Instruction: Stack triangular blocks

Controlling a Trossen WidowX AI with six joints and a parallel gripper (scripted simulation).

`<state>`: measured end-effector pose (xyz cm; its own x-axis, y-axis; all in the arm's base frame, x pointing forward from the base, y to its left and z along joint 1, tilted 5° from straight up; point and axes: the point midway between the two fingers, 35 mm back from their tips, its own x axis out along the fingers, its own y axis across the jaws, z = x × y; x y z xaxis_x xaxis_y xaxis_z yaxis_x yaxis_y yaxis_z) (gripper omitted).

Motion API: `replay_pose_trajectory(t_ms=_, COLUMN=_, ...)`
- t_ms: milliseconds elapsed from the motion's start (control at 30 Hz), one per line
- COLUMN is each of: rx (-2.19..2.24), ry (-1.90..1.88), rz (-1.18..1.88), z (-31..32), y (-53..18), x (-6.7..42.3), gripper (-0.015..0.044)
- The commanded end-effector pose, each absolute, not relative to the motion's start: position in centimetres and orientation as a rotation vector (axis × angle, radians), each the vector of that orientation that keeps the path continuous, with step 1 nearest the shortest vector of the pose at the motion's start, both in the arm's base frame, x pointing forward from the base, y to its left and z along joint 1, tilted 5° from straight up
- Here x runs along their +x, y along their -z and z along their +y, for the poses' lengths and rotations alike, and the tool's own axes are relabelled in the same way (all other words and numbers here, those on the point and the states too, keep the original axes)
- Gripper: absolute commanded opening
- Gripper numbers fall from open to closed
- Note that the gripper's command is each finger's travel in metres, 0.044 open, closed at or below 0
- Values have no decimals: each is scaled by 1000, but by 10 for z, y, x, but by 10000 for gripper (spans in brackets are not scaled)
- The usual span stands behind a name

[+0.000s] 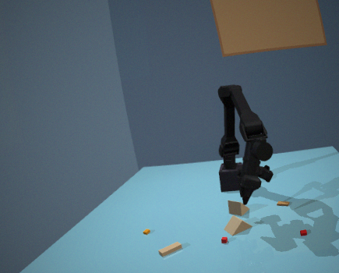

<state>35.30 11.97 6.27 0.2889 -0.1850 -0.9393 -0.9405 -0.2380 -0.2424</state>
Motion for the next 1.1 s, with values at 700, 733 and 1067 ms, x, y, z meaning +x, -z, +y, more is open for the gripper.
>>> replay_pose_trajectory(t_ms=700, rx=-2085, ry=-1324, rz=832, z=109, y=12, x=381, gripper=440)
replay_pose_trajectory(t_ms=733, rx=-2085, ry=-1324, rz=832, z=107, y=20, x=383, gripper=440)
replay_pose_trajectory(t_ms=1067, rx=-2086, ry=-1323, rz=832, z=105, y=26, x=385, gripper=440)
